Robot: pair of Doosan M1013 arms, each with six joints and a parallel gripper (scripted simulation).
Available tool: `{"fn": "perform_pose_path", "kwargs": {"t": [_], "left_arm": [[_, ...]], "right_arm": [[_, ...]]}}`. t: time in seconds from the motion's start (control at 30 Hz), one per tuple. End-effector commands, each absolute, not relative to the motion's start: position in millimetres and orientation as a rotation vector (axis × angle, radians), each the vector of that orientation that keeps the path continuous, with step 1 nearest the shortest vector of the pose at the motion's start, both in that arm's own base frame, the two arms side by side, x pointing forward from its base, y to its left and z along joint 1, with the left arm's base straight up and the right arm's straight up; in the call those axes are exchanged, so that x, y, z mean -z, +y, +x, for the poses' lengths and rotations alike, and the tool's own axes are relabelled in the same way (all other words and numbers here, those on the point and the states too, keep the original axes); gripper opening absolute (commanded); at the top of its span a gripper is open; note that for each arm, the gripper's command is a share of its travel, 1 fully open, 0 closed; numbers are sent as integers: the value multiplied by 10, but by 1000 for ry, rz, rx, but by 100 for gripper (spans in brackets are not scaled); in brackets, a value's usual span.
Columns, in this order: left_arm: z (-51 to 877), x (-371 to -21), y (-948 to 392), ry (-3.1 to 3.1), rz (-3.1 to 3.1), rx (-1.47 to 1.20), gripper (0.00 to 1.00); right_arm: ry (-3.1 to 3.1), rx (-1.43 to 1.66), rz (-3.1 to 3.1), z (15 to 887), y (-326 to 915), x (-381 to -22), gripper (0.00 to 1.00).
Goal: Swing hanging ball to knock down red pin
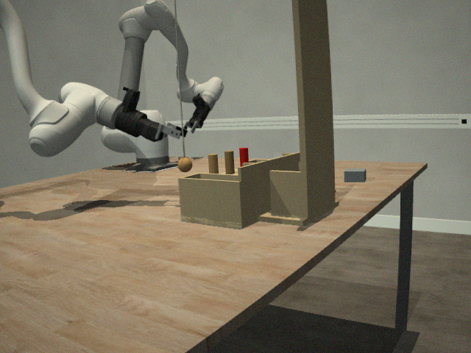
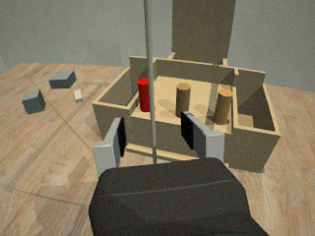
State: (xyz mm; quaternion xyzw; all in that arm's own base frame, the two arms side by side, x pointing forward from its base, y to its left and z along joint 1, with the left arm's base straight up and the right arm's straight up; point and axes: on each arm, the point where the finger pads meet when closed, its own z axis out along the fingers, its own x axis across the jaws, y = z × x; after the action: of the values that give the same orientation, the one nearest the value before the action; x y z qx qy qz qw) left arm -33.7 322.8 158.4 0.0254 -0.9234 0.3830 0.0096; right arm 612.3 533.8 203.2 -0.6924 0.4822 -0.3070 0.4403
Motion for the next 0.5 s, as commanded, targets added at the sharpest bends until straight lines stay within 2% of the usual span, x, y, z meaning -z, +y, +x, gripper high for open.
{"fn": "perform_pose_path", "kwargs": {"t": [0.0,0.47], "left_arm": [[-338,-1588,3231,-2883,79,-1194,100],[-338,-1588,3231,-2883,79,-1194,100]], "right_arm": [[1197,762,-1718,6137,5345,-2036,100],[1197,762,-1718,6260,5390,-1974,100]]}}
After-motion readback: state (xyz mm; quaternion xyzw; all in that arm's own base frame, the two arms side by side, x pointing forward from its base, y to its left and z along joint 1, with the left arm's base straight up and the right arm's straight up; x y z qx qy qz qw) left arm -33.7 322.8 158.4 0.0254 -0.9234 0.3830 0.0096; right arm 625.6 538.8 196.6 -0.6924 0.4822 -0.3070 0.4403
